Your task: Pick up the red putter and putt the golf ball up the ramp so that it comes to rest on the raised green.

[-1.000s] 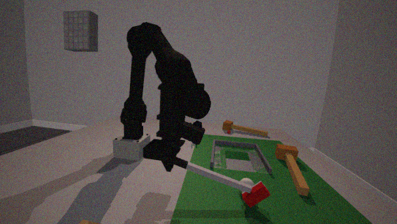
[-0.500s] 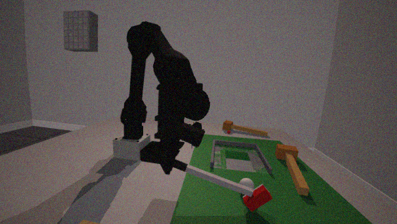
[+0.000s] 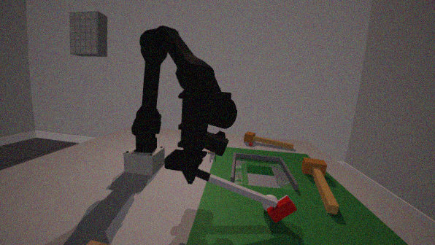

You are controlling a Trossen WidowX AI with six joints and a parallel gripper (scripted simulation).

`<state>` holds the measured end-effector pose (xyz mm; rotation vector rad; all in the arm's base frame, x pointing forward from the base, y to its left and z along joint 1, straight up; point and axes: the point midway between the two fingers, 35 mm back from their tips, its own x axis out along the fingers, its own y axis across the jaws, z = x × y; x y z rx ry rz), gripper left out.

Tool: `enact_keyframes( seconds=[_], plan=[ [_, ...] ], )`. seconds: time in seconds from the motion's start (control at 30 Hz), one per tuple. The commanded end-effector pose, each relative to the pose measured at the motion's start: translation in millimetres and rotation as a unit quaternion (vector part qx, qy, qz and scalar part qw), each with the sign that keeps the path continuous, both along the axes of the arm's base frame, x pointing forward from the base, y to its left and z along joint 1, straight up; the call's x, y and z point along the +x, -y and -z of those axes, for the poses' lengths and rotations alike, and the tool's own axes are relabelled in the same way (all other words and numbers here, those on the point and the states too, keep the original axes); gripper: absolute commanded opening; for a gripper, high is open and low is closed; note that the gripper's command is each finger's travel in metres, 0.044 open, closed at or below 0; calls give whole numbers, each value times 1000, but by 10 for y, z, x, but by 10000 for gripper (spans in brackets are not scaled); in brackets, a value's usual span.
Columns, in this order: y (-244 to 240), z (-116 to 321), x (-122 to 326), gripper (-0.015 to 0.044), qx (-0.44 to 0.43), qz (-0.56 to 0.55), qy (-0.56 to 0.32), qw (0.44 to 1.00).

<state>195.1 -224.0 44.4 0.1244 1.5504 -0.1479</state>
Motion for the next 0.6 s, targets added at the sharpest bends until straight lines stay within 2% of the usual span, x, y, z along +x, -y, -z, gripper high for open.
enact_keyframes(
  seconds=[0.0,0.13,0.33,0.57],
  plan=[
    [-471,-4,98,0,1,-4,5,1000],
    [-860,23,96,0,4,-6,6,1000],
    [-875,-27,98,0,4,-6,6,1000],
    [-870,-376,101,0,4,-6,6,1000]
  ],
)
